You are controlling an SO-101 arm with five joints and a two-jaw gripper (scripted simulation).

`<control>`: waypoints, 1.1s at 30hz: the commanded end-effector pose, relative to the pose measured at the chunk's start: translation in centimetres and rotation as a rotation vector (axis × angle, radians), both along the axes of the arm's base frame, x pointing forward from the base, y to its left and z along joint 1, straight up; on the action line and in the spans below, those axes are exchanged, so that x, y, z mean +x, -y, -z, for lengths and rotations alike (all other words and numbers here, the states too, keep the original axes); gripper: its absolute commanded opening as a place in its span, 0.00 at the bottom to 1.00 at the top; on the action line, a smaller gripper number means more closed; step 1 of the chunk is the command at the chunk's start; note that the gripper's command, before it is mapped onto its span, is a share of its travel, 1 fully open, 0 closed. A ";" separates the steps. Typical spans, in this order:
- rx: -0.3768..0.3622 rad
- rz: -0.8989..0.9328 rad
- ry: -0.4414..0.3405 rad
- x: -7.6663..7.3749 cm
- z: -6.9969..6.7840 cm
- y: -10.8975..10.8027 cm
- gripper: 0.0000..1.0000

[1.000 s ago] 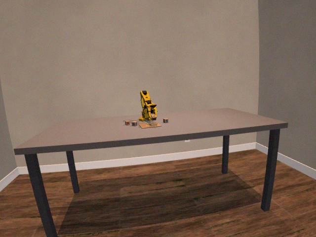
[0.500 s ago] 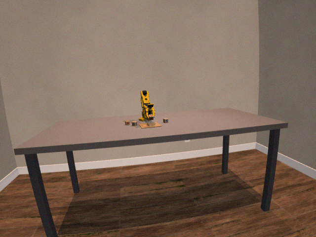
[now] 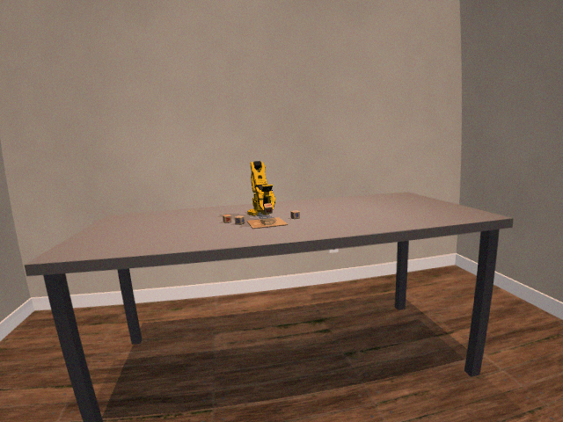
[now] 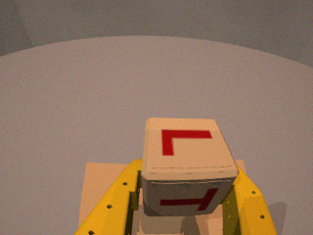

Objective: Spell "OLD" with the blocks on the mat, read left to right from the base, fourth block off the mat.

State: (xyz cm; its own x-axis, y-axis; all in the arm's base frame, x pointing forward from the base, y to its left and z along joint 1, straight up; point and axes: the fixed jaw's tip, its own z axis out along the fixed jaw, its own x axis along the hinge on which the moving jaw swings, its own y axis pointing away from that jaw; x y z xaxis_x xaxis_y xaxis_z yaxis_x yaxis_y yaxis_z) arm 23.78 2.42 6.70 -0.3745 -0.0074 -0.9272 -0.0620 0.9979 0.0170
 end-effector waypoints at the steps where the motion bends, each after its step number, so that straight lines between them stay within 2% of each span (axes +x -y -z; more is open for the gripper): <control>1: 0.001 0.003 0.064 0.6 -1.3 0.1 0.00; 33: -0.007 0.009 0.060 0.6 -0.9 0.3 0.00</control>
State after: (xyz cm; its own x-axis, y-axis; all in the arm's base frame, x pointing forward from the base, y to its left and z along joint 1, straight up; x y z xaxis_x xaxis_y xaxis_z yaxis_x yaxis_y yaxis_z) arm 23.73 2.20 6.50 -0.3740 -0.0122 -0.9273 -0.0562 0.9984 0.0095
